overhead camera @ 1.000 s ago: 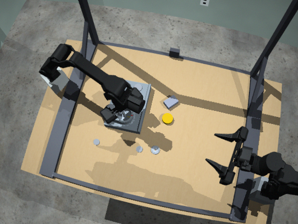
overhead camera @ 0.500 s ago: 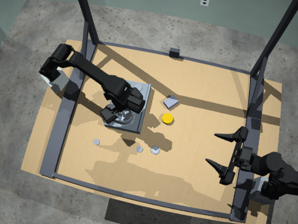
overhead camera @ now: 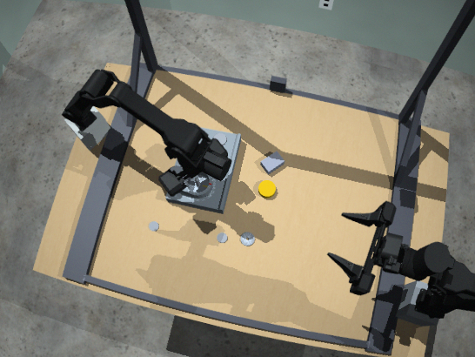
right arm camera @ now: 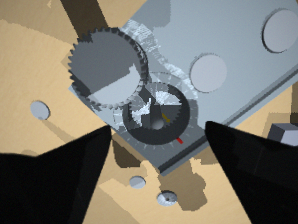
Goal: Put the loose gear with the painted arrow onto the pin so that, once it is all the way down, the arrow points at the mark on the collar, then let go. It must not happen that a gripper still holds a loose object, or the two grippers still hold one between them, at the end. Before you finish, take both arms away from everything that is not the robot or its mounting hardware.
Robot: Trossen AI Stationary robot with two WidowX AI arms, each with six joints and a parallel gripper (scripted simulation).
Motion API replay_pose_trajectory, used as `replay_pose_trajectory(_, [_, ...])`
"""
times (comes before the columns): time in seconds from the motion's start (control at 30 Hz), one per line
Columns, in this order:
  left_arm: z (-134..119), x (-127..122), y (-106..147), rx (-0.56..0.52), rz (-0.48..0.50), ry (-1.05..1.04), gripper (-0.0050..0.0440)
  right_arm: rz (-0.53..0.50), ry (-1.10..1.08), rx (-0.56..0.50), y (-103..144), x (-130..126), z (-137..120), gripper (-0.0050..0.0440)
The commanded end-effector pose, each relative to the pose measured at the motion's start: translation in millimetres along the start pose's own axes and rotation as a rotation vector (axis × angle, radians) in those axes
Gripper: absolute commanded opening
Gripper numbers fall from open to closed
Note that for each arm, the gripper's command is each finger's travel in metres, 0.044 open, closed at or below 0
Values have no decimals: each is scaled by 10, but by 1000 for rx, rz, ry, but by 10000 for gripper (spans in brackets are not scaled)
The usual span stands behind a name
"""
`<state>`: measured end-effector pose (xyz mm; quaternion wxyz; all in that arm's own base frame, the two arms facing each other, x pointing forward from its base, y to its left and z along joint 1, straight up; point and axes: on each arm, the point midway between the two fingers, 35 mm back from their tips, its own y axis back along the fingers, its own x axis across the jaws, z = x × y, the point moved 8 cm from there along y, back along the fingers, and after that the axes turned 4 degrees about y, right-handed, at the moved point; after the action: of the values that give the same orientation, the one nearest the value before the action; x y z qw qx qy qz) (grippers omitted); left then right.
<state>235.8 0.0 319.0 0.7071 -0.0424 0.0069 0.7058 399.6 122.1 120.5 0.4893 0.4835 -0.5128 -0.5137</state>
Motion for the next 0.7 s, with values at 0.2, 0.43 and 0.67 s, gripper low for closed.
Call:
replay_pose_trajectory(0.2, [68, -5, 11, -21, -1, 0, 400, -17, 3, 51, 378, -8, -22, 369])
replay_pose_trajectory(0.43, [68, -5, 11, -21, -1, 0, 400, -20, 3, 62, 691, -3, -10, 369])
replay_pose_trajectory(0.67, [68, -5, 11, -21, -1, 0, 400, -19, 3, 57, 778, 1, -1, 369])
